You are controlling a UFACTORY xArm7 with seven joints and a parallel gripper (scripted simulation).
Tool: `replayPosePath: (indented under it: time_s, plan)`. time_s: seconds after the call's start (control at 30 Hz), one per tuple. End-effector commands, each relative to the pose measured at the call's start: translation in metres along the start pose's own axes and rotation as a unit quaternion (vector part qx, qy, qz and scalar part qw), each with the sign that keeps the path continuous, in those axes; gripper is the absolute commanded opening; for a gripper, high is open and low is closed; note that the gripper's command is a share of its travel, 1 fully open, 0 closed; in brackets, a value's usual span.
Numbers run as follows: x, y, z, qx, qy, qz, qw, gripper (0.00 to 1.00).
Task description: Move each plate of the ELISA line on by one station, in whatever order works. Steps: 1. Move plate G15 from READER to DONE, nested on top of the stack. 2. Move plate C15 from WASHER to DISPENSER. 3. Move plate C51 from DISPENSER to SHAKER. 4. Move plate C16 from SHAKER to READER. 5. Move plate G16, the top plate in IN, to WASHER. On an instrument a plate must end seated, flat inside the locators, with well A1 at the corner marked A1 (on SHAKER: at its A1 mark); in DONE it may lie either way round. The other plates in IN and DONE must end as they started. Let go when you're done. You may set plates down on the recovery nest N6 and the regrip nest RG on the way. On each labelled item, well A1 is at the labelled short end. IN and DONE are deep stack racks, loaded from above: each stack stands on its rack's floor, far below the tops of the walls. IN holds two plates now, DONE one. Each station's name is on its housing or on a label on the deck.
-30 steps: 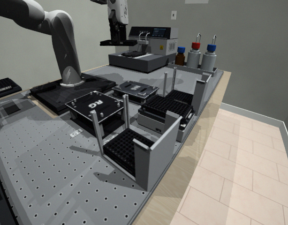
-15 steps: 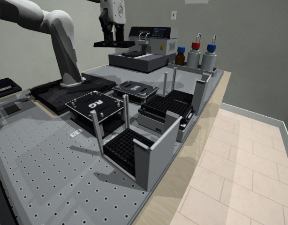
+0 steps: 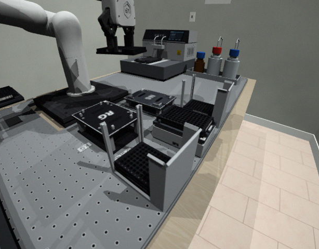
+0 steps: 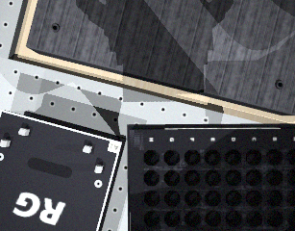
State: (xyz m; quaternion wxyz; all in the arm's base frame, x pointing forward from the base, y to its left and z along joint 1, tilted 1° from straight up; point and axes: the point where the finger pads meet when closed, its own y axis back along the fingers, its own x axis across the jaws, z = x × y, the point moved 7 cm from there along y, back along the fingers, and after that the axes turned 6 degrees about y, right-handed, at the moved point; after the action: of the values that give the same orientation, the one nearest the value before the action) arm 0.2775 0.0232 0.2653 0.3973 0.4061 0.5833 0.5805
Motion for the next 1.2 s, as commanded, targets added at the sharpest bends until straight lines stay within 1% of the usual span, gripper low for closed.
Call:
replayPosePath:
  time_s: [0.0, 0.17, 0.3, 0.37, 0.57, 0.87, 0.93, 1.17]
  plan:
    - [-0.014, 0.001, 0.001, -0.002, -0.014, 0.0, 1.0, 0.0]
    - [-0.029, 0.001, 0.001, -0.002, -0.014, 0.0, 1.0, 0.0]
    - [-0.043, 0.001, 0.002, -0.002, -0.038, 0.0, 0.999, 0.0]
    - [-0.043, 0.001, 0.002, -0.002, -0.038, 0.0, 0.999, 0.0]
    - [-0.063, 0.001, 0.002, -0.002, -0.073, 0.0, 0.997, 0.0]
    - [-0.092, 0.001, 0.003, -0.002, -0.086, 0.0, 0.996, 0.0]
    - [-0.092, 0.001, 0.003, -0.002, -0.086, 0.0, 0.996, 0.0]
    - [-0.115, 0.001, 0.004, -0.002, -0.127, -0.001, 0.992, 0.0]
